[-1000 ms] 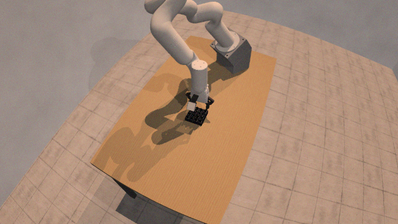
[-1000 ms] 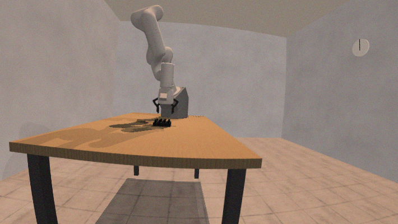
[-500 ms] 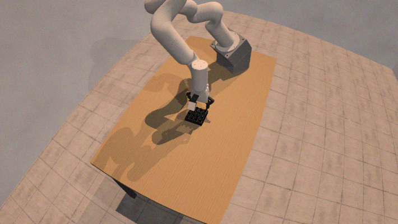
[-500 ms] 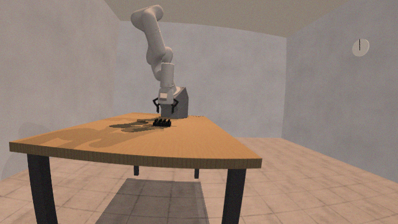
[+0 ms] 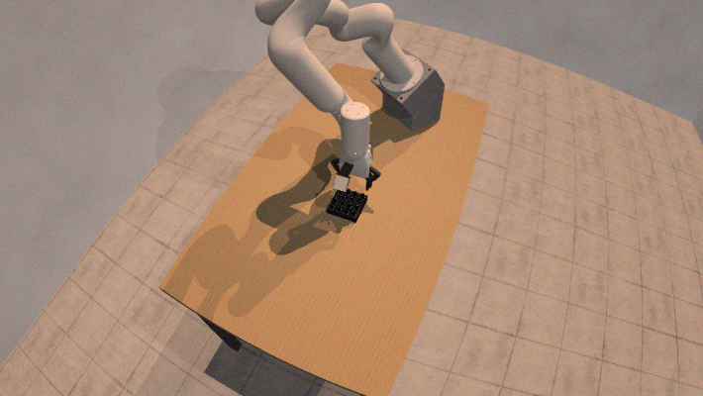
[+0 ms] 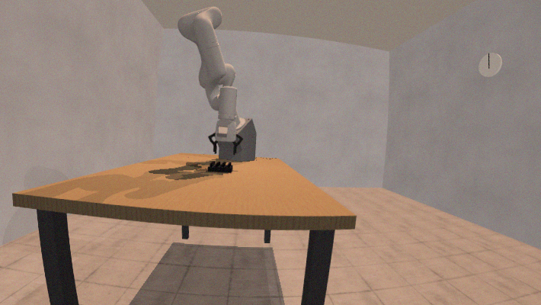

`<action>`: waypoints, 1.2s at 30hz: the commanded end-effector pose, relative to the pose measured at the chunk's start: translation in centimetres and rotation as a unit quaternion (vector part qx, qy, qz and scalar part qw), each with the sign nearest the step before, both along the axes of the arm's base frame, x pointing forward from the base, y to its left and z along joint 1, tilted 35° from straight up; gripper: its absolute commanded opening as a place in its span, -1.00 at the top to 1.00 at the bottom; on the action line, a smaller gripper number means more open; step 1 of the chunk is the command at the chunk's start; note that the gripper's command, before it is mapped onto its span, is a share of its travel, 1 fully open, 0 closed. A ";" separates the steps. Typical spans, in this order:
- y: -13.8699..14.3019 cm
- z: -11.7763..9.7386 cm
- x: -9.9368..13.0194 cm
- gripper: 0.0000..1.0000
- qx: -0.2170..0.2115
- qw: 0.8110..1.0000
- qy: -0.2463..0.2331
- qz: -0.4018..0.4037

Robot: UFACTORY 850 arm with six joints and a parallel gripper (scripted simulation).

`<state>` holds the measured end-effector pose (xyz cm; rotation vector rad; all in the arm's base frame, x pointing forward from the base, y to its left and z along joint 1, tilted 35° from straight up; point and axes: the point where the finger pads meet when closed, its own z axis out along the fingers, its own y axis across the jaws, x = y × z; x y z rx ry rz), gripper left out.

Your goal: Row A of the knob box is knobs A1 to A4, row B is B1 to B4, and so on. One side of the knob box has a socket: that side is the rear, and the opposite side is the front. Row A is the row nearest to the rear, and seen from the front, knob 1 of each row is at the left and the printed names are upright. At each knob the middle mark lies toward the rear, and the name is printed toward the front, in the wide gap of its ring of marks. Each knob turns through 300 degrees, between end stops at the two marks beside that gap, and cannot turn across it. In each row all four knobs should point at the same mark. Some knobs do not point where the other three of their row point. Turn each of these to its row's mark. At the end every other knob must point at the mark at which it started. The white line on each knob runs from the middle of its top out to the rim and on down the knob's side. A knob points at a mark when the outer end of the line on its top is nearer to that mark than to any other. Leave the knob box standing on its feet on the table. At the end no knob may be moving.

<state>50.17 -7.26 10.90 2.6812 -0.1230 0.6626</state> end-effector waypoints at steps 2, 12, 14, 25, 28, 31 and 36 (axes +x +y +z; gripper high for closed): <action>0.0 -0.5 -1.0 -1.00 0.000 1.000 -0.001 0.000; 0.1 -1.2 -2.3 -1.00 0.000 1.000 -0.001 0.000; 0.1 -1.2 -2.4 -1.00 0.000 1.000 -0.001 0.000; 0.1 -1.4 -2.7 -1.00 0.000 1.000 -0.001 0.000; 0.1 -1.4 -2.7 -1.00 0.000 1.000 -0.001 0.000; 0.1 -1.4 -2.7 -1.00 0.000 1.000 -0.001 0.000; 0.1 -1.4 -2.7 -1.00 0.000 1.000 -0.001 0.000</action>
